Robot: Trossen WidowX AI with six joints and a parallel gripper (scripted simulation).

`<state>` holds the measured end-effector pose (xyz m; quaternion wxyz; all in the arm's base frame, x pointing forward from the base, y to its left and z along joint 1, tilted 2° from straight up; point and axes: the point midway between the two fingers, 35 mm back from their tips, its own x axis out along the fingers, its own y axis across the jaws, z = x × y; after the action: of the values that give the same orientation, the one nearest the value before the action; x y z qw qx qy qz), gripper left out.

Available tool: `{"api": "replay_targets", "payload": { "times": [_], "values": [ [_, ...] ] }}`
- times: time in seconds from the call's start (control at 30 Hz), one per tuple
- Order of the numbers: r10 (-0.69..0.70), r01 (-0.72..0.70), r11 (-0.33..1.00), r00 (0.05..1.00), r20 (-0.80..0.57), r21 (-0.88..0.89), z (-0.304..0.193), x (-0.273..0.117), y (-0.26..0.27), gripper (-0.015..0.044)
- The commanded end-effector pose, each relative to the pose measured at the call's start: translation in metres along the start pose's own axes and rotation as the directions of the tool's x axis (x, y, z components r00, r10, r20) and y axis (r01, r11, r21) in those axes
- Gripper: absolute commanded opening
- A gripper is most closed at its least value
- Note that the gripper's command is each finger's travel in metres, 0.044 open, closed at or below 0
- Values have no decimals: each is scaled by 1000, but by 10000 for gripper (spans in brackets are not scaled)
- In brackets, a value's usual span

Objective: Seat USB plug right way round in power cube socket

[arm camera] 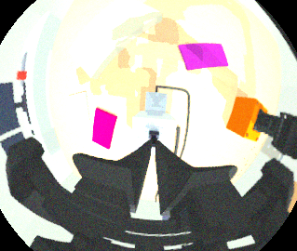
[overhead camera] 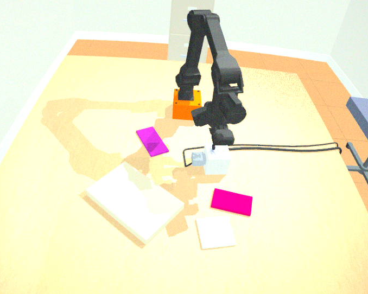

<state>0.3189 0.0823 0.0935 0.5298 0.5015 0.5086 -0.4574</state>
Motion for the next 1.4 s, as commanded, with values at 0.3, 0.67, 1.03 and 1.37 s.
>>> {"api": "replay_targets", "payload": {
  "times": [0.3,0.67,1.03,1.37],
  "values": [
    [-1,1,1000,1000,-5,3,-1,2,0,0],
    [-1,1,1000,1000,-5,3,-1,3,0,0],
    [-1,1,1000,1000,-5,3,-1,5,0,0],
    [-1,1,1000,1000,-5,3,-1,6,0,0]
  ]
}}
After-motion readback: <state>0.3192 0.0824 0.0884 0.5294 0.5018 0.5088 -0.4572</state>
